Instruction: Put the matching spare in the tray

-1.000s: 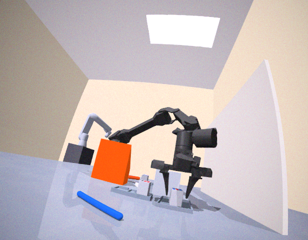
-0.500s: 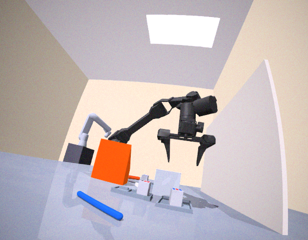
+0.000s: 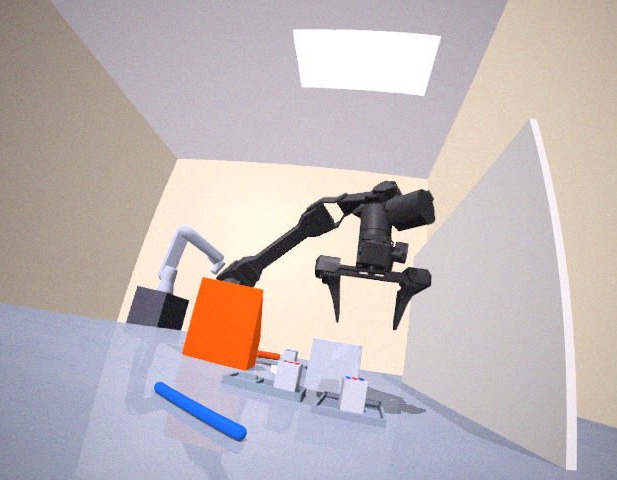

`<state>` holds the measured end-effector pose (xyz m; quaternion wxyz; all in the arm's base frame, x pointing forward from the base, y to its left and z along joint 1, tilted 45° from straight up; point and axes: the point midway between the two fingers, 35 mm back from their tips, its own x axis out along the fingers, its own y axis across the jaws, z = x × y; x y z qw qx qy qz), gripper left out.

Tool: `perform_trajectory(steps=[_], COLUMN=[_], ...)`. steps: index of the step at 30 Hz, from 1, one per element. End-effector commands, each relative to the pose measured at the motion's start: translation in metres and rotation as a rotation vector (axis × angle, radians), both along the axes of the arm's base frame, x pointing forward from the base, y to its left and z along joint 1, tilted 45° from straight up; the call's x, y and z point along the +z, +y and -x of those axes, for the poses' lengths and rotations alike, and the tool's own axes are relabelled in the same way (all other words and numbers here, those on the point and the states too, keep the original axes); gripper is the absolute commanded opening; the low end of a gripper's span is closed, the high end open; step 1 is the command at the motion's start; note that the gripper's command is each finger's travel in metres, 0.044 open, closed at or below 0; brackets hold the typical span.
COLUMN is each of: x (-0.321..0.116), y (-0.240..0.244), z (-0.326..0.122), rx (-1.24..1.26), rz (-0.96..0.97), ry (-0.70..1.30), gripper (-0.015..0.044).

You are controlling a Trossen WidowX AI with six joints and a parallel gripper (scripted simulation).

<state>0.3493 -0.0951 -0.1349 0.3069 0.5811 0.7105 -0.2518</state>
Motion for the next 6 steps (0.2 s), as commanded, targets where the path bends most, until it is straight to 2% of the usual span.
perform_trajectory(steps=[1, 6], x=[0.0002, 0.0002], y=[-0.0007, -0.0007], z=[-0.0006, -0.0006], rx=[-0.005, -0.005], rz=[0.002, 0.002], ry=[-0.001, -0.001], gripper=[0.0440, 0.0440])
